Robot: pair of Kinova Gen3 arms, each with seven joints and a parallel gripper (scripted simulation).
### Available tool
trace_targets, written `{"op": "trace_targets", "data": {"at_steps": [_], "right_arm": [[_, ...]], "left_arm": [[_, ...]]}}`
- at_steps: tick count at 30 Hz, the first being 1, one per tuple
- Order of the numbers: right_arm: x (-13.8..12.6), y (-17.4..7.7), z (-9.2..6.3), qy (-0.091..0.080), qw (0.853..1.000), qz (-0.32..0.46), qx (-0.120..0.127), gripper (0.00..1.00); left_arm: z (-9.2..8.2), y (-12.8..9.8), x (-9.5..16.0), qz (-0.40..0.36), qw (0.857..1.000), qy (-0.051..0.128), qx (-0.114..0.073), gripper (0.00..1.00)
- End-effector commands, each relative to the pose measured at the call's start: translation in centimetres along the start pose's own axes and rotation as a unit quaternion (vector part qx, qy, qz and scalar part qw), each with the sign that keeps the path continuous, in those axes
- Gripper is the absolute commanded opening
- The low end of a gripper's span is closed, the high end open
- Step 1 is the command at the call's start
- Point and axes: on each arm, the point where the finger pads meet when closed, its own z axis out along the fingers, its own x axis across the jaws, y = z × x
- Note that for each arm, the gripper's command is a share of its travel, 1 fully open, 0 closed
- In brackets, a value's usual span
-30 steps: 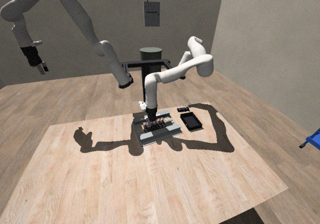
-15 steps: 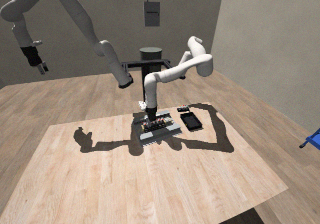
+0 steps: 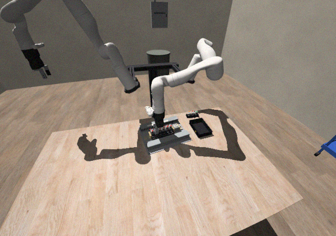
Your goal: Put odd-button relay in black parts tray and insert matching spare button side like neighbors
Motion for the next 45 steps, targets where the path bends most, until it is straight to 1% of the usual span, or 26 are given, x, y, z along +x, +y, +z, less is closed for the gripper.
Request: {"op": "trace_targets", "data": {"at_steps": [1, 22, 45], "right_arm": [[-0.01, 0.03, -0.05, 0.0, 1.0, 0.0, -0.001, 1.0], [-0.01, 0.03, -0.05, 0.0, 1.0, 0.0, -0.001, 1.0], [-0.01, 0.03, -0.05, 0.0, 1.0, 0.0, -0.001, 1.0]], "left_arm": [[-0.14, -0.09, -0.05, 0.0, 1.0, -0.003, 0.001, 0.0], [-0.15, -0.09, 0.0, 0.0, 1.0, -0.013, 0.001, 0.0], [-0.16, -0.09, -0.07, 0.0, 1.0, -0.001, 0.001, 0.0]]}}
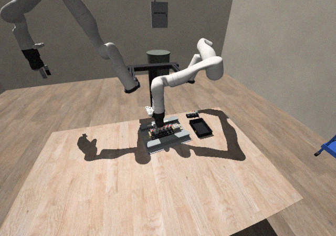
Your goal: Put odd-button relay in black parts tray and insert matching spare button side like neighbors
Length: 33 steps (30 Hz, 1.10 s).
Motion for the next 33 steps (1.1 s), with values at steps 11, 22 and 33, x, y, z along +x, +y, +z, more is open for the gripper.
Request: {"op": "trace_targets", "data": {"at_steps": [11, 22, 33], "right_arm": [[-0.01, 0.03, -0.05, 0.0, 1.0, 0.0, -0.001, 1.0], [-0.01, 0.03, -0.05, 0.0, 1.0, 0.0, -0.001, 1.0], [-0.01, 0.03, -0.05, 0.0, 1.0, 0.0, -0.001, 1.0]], "left_arm": [[-0.15, -0.09, -0.11, 0.0, 1.0, 0.006, 0.001, 0.0], [-0.15, -0.09, -0.14, 0.0, 1.0, 0.012, 0.001, 0.0], [-0.16, -0.09, -0.17, 0.0, 1.0, 0.018, 0.001, 0.0]]}}
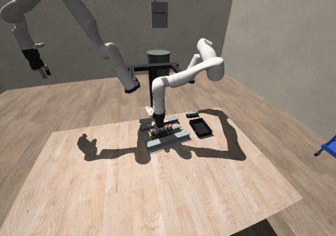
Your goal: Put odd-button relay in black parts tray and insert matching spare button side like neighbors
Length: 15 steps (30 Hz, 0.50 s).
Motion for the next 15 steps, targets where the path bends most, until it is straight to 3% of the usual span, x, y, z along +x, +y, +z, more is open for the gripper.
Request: {"op": "trace_targets", "data": {"at_steps": [1, 15], "right_arm": [[-0.01, 0.03, -0.05, 0.0, 1.0, 0.0, -0.001, 1.0], [-0.01, 0.03, -0.05, 0.0, 1.0, 0.0, -0.001, 1.0]], "left_arm": [[-0.14, -0.09, -0.08, 0.0, 1.0, 0.001, 0.001, 0.0], [-0.15, -0.09, -0.09, 0.0, 1.0, 0.005, 0.001, 0.0]]}}
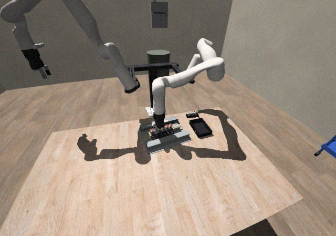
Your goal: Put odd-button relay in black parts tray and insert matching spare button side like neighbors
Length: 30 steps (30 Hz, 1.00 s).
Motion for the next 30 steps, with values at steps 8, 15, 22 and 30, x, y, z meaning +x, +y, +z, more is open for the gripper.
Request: {"op": "trace_targets", "data": {"at_steps": [8, 15, 22, 30], "right_arm": [[-0.01, 0.03, -0.05, 0.0, 1.0, 0.0, -0.001, 1.0], [-0.01, 0.03, -0.05, 0.0, 1.0, 0.0, -0.001, 1.0], [-0.01, 0.03, -0.05, 0.0, 1.0, 0.0, -0.001, 1.0], [-0.01, 0.03, -0.05, 0.0, 1.0, 0.0, -0.001, 1.0]], "left_arm": [[-0.14, -0.09, -0.03, 0.0, 1.0, -0.006, 0.001, 0.0], [-0.14, -0.09, -0.01, 0.0, 1.0, -0.009, 0.001, 0.0], [-0.15, -0.09, 0.01, 0.0, 1.0, -0.013, 0.001, 0.0], [-0.15, -0.09, 0.04, 0.0, 1.0, -0.018, 0.001, 0.0]]}}
